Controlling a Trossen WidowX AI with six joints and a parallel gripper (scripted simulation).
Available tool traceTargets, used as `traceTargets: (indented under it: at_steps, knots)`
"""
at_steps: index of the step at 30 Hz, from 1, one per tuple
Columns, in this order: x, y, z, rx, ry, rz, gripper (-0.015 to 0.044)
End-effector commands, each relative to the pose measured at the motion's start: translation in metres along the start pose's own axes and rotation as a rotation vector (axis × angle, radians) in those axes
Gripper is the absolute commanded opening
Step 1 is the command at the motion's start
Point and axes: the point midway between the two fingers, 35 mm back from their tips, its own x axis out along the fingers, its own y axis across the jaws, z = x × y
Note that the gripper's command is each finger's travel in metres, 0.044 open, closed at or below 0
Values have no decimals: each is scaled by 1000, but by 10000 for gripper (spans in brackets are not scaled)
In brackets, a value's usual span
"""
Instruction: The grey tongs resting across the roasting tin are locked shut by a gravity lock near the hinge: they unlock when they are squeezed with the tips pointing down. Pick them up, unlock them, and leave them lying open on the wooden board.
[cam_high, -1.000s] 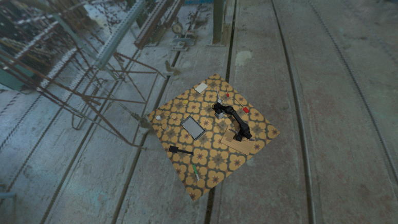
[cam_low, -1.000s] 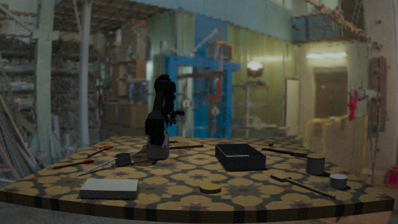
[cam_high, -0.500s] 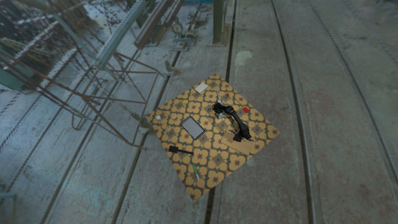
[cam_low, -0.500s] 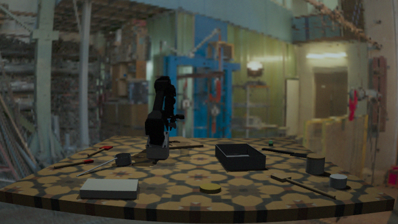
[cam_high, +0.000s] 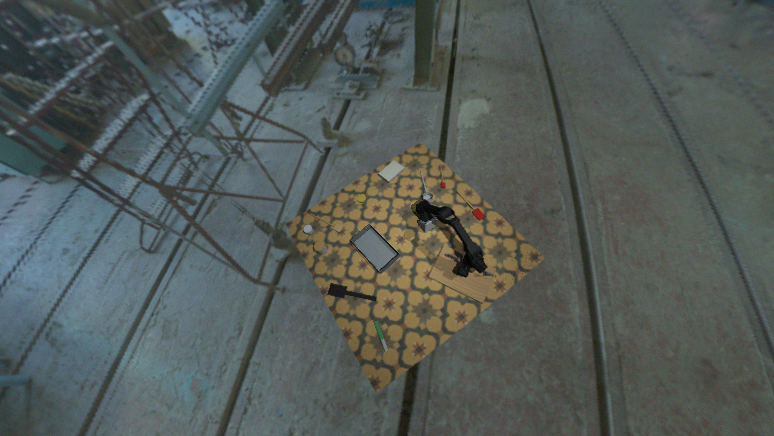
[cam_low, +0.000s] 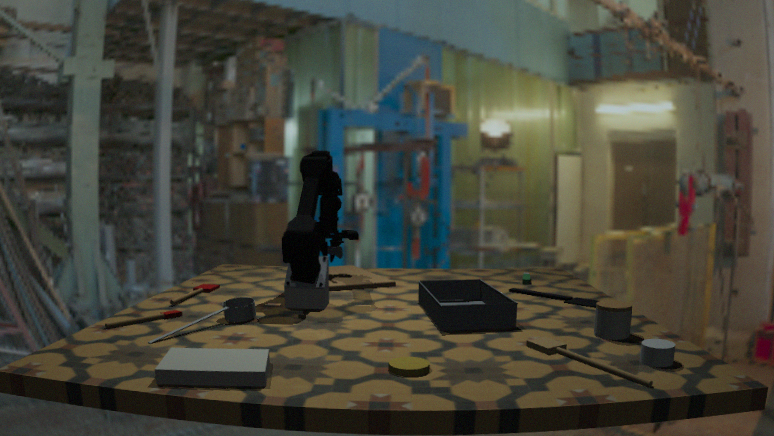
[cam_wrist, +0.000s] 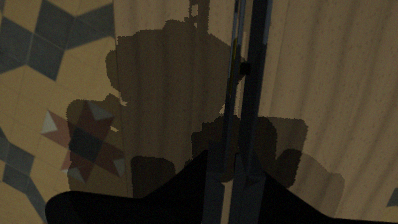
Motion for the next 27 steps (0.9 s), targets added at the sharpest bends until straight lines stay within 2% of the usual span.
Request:
traceTargets:
  at_steps: [1,11,27]
  knots:
    - [7,0,-1,3,0,-3,-150]
    - [15,1,-2,3,0,-3,-150]
    - [14,1,-3,0,2,1,270]
